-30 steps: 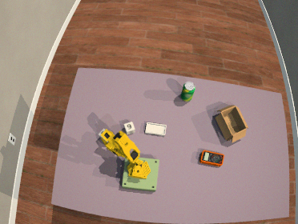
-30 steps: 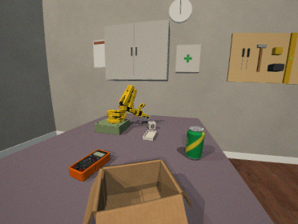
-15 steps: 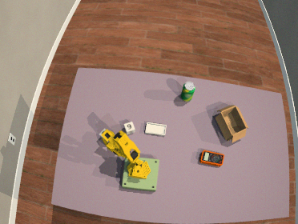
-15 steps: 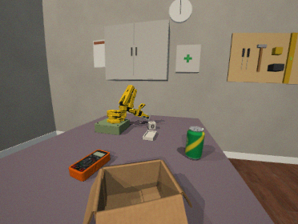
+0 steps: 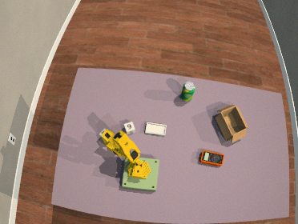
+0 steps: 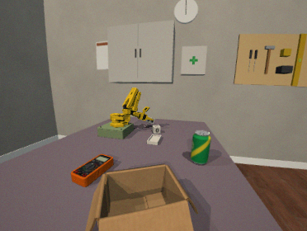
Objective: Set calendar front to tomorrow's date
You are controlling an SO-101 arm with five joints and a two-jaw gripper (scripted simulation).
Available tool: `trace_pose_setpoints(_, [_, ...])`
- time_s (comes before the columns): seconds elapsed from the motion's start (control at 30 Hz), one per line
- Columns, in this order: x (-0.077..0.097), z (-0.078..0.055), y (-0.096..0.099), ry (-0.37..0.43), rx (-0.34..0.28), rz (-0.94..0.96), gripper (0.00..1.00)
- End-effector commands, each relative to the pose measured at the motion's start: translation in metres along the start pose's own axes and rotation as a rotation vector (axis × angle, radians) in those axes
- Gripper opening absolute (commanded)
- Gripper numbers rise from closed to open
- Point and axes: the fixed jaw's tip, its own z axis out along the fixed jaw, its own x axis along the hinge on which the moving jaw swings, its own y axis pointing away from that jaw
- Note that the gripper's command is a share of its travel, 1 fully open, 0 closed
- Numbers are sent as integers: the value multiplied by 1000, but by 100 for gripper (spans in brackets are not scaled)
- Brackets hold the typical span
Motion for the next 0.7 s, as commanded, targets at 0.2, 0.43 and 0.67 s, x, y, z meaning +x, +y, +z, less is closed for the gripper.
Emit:
trace_pose_setpoints(0.2, [6, 0, -1, 4, 6, -5, 0])
trace_pose_setpoints(0.43, [7, 1, -1, 4, 6, -5, 0])
trace_pose_setpoints(0.67, [10, 2, -2, 4, 6, -5, 0])
